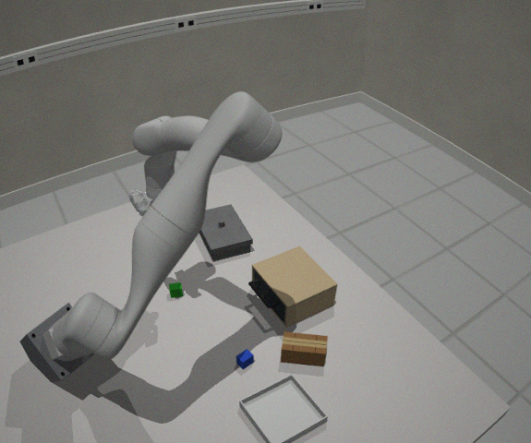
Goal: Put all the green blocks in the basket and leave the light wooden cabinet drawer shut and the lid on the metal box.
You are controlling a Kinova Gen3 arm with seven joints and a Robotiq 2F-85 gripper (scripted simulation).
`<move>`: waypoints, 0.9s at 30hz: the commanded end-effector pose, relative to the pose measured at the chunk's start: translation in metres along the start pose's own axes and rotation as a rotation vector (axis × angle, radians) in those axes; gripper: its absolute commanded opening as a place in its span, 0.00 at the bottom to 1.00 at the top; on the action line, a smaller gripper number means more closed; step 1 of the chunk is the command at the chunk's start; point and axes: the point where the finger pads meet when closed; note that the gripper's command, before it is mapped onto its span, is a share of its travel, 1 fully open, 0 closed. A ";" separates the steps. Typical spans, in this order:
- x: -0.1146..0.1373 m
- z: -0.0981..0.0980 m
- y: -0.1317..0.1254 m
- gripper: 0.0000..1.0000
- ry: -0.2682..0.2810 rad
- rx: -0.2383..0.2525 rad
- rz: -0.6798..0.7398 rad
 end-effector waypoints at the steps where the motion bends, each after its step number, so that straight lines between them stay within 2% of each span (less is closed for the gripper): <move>1: 0.001 -0.004 0.002 0.10 -0.005 -0.008 0.103; 15: -0.001 -0.005 0.002 0.10 -0.006 -0.014 0.303; 27: -0.001 -0.005 0.002 0.10 -0.006 -0.015 0.349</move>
Point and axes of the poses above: the point where the finger pads meet when closed, its own z axis out along the fingers, its own y axis across the jaws, x = y × z, and after that the axes turned 1 degree about z, right-handed
